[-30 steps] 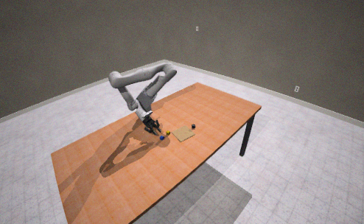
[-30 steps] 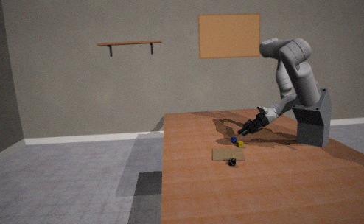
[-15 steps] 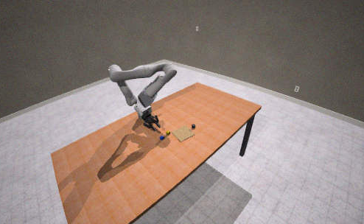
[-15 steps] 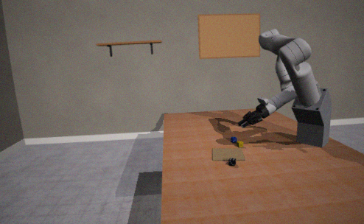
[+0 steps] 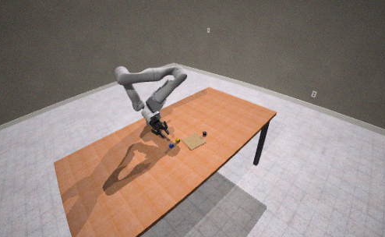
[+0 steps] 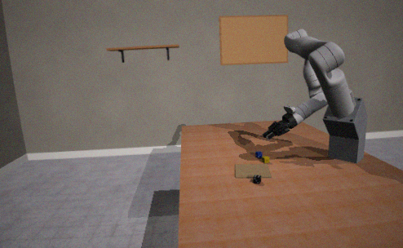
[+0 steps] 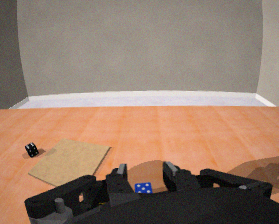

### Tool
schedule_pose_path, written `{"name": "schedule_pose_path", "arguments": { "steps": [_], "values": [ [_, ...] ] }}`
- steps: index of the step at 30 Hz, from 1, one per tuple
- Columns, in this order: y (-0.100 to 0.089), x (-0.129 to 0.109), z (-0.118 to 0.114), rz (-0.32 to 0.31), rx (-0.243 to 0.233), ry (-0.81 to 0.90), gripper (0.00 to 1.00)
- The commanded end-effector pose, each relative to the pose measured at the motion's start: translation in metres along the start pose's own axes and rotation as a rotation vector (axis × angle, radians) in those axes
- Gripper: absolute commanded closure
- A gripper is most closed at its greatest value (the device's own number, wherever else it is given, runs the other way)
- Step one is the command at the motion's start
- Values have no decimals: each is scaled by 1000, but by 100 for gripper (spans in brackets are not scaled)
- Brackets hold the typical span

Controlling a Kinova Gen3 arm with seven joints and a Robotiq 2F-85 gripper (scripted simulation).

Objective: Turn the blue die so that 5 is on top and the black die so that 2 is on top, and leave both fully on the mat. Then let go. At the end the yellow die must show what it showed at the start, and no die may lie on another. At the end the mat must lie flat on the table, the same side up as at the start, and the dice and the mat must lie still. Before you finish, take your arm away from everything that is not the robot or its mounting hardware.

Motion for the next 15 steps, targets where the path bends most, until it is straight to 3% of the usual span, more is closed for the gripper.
{"name": "schedule_pose_path", "arguments": {
  "steps": [1,5,10,12,15],
  "values": [
    [0,-1,0,-43,-40,8,59],
    [3,-3,1,-115,-99,29,59],
    [7,-7,3,-249,-185,59,59],
    [7,-7,3,-249,-185,59,59],
    [10,-11,4,-349,-234,75,59]
  ]
}}
Point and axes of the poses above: the point where the finger pads meet when closed, its own y axis out along the fingers, its own z axis across the jaws, x = y × z, the point moved 2 cm from there along -y, back along the fingers, and after that the axes turned 13 degrees about -y, right-handed, at the moved point
